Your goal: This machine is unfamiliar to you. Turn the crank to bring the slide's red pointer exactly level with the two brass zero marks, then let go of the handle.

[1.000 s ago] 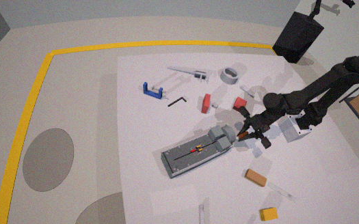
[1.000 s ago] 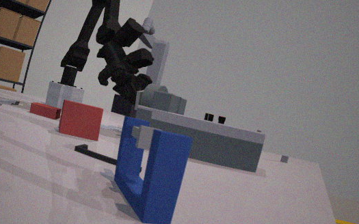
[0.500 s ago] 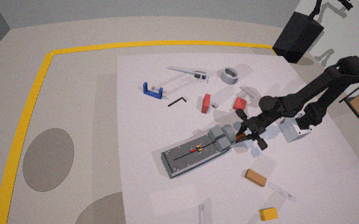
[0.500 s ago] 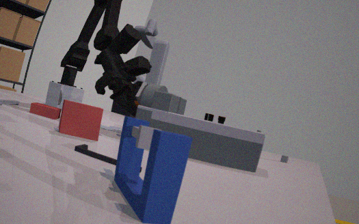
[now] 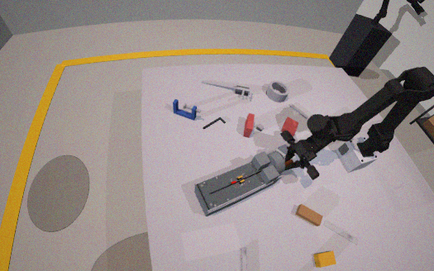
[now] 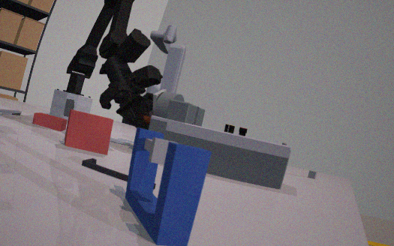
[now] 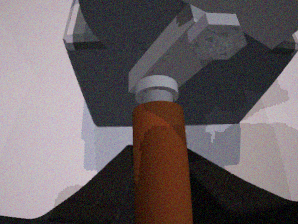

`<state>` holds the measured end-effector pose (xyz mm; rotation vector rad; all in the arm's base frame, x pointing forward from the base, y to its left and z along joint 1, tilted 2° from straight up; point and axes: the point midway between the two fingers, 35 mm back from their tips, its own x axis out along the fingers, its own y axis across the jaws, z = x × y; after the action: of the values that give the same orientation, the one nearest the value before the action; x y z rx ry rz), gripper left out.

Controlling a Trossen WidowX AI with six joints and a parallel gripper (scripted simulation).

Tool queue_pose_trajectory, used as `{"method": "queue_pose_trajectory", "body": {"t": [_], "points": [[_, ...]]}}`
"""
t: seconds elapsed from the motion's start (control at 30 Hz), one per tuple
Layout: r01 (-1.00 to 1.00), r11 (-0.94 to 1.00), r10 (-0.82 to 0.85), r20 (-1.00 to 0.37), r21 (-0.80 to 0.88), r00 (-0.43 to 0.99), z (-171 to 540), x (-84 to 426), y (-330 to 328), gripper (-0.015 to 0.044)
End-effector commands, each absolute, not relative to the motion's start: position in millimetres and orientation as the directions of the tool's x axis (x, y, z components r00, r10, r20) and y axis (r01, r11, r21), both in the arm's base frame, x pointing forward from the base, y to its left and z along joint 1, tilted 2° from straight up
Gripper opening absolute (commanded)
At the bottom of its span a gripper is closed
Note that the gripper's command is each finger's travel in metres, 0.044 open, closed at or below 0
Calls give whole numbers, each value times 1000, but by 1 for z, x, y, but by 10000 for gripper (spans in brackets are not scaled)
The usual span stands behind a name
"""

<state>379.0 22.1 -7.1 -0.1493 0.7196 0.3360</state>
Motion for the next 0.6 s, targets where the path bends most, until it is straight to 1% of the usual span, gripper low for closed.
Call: {"method": "queue_pose_trajectory", "body": {"t": [0.0, 0.57], "points": [[-346, 938, 240, -671, -26, 701, -11, 382, 14, 0], [-346, 938, 240, -671, -27, 701, -10, 387, 3, 0]]}}
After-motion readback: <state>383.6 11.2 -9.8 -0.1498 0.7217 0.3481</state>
